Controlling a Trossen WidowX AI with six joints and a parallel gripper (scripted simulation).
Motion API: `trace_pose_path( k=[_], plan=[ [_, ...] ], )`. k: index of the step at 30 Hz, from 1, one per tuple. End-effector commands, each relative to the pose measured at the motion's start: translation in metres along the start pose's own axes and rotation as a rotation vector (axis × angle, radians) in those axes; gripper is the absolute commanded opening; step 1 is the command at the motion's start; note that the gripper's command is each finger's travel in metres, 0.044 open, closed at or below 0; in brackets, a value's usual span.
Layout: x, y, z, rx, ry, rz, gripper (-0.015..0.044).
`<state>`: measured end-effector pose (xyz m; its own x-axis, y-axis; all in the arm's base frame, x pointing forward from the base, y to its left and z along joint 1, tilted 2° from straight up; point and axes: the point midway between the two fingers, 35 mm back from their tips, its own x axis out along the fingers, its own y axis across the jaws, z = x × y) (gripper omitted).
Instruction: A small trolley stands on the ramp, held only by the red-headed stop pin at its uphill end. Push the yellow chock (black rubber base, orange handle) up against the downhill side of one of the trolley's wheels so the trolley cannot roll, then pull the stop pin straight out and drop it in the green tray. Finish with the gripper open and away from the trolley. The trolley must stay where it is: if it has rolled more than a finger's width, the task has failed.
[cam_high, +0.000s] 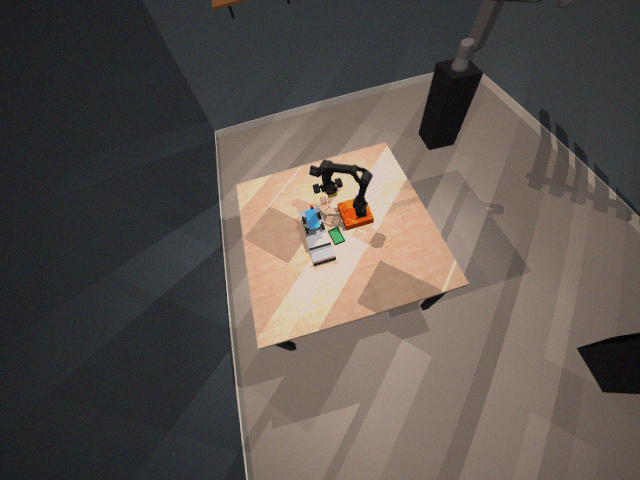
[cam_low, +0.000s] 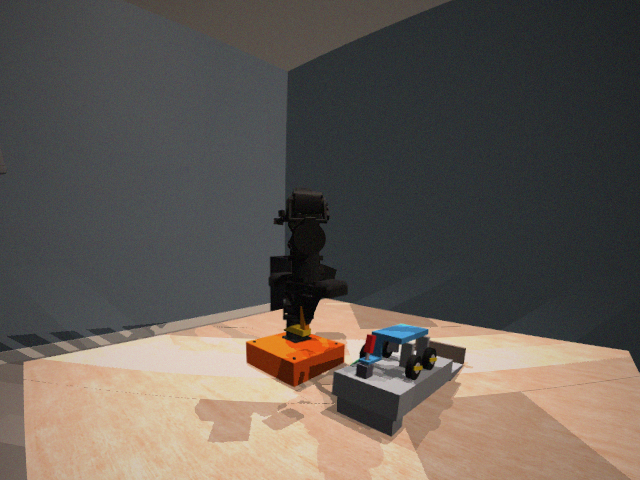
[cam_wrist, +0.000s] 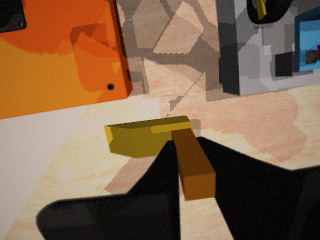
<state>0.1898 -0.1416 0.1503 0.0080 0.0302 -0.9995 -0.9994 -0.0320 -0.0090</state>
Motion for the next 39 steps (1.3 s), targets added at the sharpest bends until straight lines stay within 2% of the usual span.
trace_pose_path(
  k=[1,39],
  plan=[
    [0.0,0.0,0.001,-0.021,-0.005,-0.002,0.0],
    [0.009,-0.033,0.135,-0.026,-0.016,-0.005,0.0]
  ],
)
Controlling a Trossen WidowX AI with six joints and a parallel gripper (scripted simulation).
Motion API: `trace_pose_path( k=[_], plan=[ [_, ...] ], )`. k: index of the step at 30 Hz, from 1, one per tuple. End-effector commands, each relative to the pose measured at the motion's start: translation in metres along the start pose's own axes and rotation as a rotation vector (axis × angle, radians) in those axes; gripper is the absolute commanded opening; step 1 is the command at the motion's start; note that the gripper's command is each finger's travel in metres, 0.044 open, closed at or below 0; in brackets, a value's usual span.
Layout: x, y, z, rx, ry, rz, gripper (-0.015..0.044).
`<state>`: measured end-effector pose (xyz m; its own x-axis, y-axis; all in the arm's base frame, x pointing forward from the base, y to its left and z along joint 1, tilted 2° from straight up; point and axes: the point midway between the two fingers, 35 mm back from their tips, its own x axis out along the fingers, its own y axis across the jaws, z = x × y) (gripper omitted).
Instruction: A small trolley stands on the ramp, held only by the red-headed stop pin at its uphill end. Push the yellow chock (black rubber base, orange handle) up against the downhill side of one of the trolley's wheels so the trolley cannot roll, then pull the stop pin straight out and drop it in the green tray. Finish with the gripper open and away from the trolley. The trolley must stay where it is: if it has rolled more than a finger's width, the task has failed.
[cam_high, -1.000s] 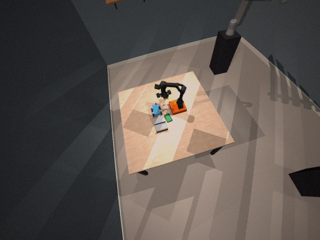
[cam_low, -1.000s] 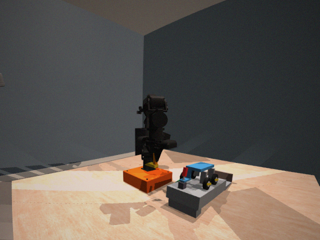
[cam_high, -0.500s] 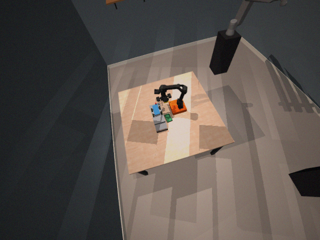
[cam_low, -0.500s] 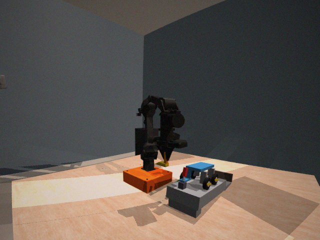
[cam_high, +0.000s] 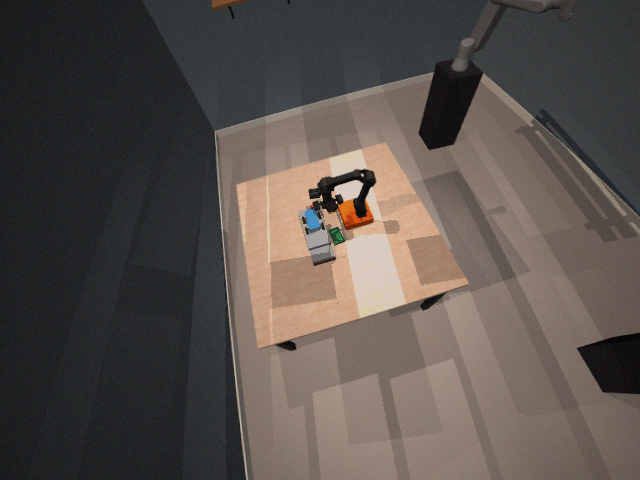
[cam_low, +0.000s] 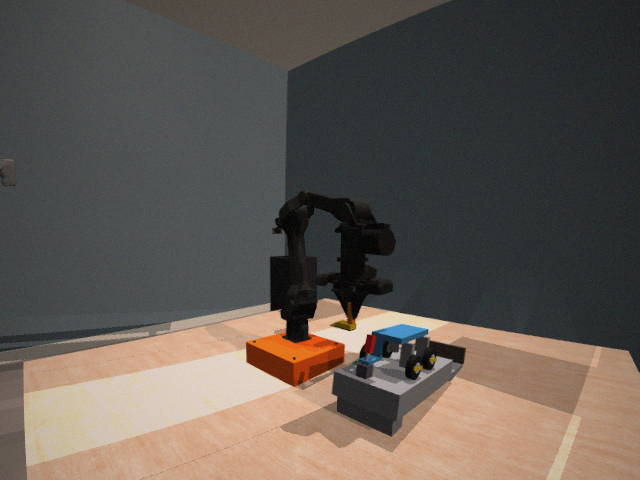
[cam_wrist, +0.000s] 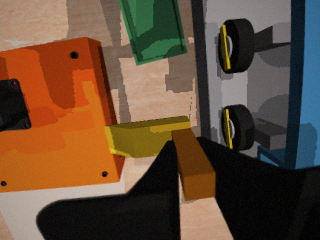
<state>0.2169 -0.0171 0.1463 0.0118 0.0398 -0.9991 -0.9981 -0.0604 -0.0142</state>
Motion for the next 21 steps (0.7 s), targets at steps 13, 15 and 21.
trace_pose_path(
  k=[13,15,21],
  plan=[
    [0.004,-0.013,0.059,0.002,-0.01,-0.002,0.0],
    [0.004,-0.014,0.067,0.002,-0.011,-0.002,0.0],
    [0.006,-0.018,0.089,0.002,-0.012,-0.003,0.0]
  ],
)
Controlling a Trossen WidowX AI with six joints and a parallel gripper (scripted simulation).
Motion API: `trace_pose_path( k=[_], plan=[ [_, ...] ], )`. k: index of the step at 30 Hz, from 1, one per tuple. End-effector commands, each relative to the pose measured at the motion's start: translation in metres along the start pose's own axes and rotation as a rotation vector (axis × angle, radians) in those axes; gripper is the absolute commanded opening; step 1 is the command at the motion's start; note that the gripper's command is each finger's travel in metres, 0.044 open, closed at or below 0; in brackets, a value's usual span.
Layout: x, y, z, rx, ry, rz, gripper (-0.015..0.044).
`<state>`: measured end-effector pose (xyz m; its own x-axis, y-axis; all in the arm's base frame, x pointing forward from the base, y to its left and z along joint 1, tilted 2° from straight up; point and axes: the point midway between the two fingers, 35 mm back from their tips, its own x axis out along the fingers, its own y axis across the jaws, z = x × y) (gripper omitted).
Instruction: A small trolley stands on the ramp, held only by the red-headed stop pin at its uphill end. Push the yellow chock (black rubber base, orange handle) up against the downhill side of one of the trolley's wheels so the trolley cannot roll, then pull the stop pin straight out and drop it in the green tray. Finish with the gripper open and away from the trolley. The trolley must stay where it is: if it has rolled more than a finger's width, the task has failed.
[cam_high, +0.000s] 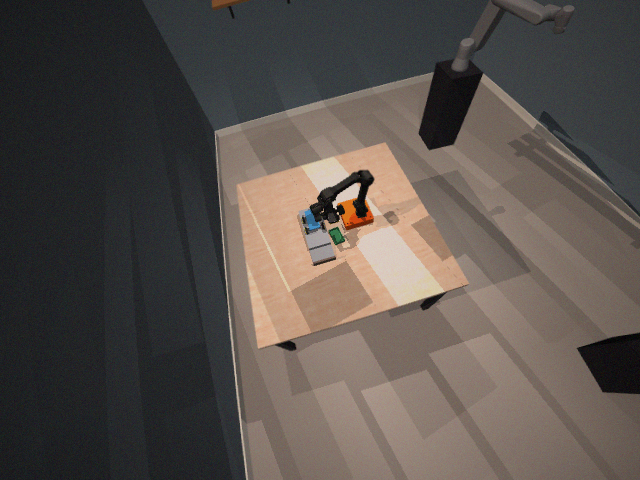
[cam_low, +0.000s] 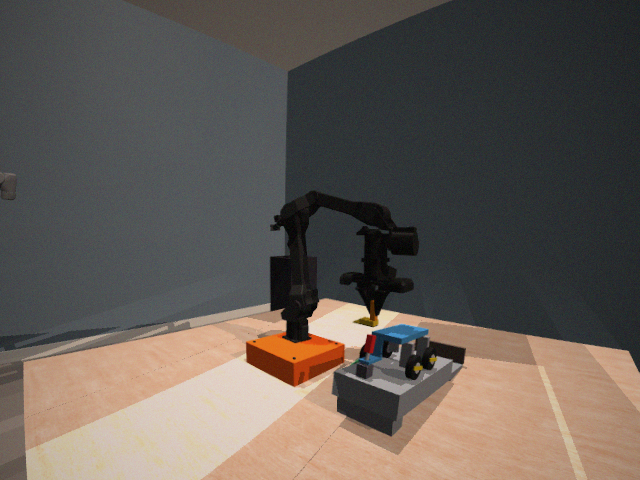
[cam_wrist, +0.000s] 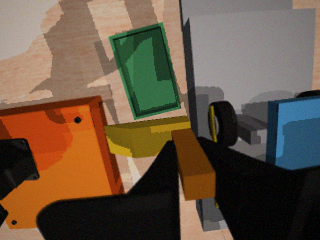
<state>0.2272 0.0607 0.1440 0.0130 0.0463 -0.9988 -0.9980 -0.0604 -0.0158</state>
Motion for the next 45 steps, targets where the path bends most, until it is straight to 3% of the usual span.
trace_pose_path(
  k=[1,22,45],
  plan=[
    [0.001,-0.004,0.016,0.003,-0.006,-0.001,0.0],
    [0.005,-0.021,0.088,-0.021,-0.01,-0.001,0.0],
    [0.005,-0.022,0.09,-0.822,0.043,0.035,0.0]
  ],
)
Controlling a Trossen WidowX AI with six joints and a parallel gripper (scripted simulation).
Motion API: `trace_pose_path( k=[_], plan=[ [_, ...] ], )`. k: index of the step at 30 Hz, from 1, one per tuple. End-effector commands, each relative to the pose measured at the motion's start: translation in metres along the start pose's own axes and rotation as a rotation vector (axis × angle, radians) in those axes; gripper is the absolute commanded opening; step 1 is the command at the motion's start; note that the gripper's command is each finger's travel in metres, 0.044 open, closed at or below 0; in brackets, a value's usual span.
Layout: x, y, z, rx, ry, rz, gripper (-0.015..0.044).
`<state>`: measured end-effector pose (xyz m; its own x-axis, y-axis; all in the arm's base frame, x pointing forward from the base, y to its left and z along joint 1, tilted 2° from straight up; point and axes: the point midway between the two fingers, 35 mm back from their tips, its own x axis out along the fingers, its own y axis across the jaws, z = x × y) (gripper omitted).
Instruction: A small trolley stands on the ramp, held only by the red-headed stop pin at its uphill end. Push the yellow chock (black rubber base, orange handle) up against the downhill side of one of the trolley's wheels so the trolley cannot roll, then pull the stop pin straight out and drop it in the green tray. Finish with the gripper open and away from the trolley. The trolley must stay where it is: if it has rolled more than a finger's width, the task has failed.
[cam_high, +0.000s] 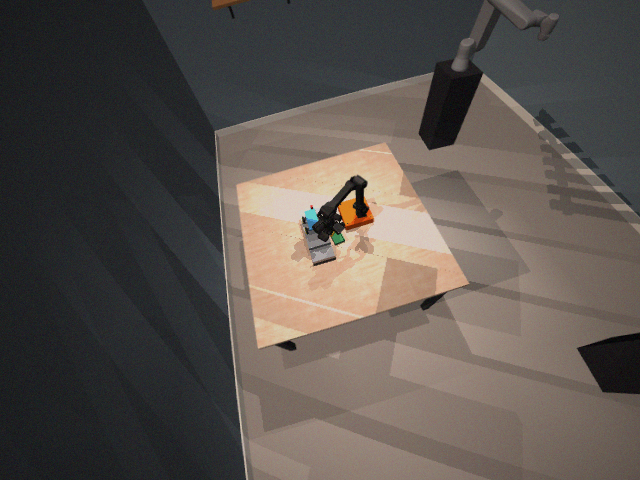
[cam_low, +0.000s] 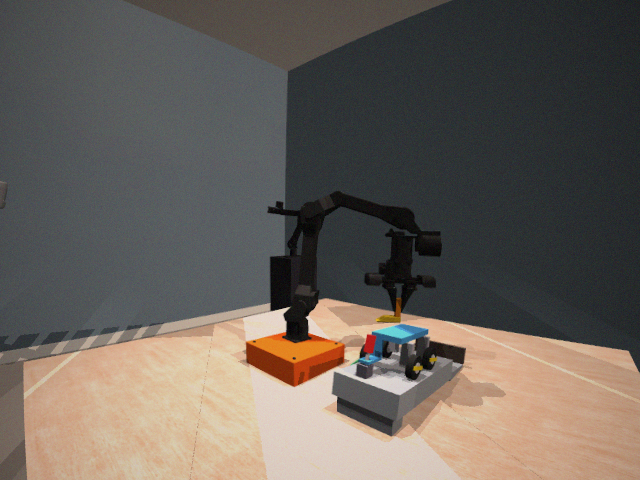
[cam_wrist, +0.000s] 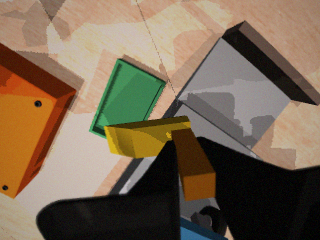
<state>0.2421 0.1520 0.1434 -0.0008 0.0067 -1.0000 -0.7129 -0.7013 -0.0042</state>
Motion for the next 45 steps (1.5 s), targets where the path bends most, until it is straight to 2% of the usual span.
trace_pose_path(
  k=[1,21,45],
  plan=[
    [0.0,-0.001,0.0,-0.142,0.013,0.01,0.0],
    [0.0,-0.002,0.001,-0.844,0.039,0.062,0.0],
    [0.013,-0.024,-0.016,-0.85,0.041,0.061,0.0]
  ],
)
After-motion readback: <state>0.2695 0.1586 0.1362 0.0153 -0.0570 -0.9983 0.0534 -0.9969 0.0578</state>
